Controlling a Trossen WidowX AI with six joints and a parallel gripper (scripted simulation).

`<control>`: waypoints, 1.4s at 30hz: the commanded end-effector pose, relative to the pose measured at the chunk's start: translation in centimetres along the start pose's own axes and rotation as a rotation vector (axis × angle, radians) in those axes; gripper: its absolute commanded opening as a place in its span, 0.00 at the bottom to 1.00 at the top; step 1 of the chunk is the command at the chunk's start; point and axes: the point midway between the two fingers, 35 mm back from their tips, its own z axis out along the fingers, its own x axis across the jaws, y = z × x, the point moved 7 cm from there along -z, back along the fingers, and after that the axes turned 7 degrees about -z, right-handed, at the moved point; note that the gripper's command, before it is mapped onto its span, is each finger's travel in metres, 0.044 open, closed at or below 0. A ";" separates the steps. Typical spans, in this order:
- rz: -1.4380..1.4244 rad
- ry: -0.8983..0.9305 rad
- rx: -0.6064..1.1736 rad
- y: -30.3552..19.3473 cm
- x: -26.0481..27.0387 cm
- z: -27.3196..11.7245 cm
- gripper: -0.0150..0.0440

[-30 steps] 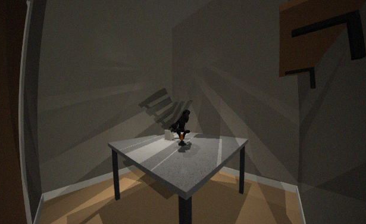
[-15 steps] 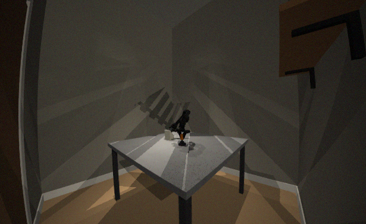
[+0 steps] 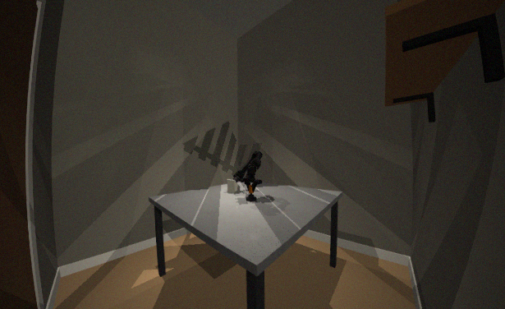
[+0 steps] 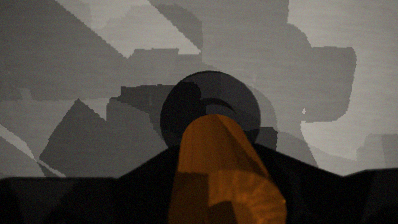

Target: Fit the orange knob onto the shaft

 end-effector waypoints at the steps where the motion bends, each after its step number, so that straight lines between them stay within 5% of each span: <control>1: 0.002 0.004 -0.003 0.0 -0.3 -0.2 0.25; 42: 0.126 0.004 -0.003 0.0 -0.4 -0.4 0.25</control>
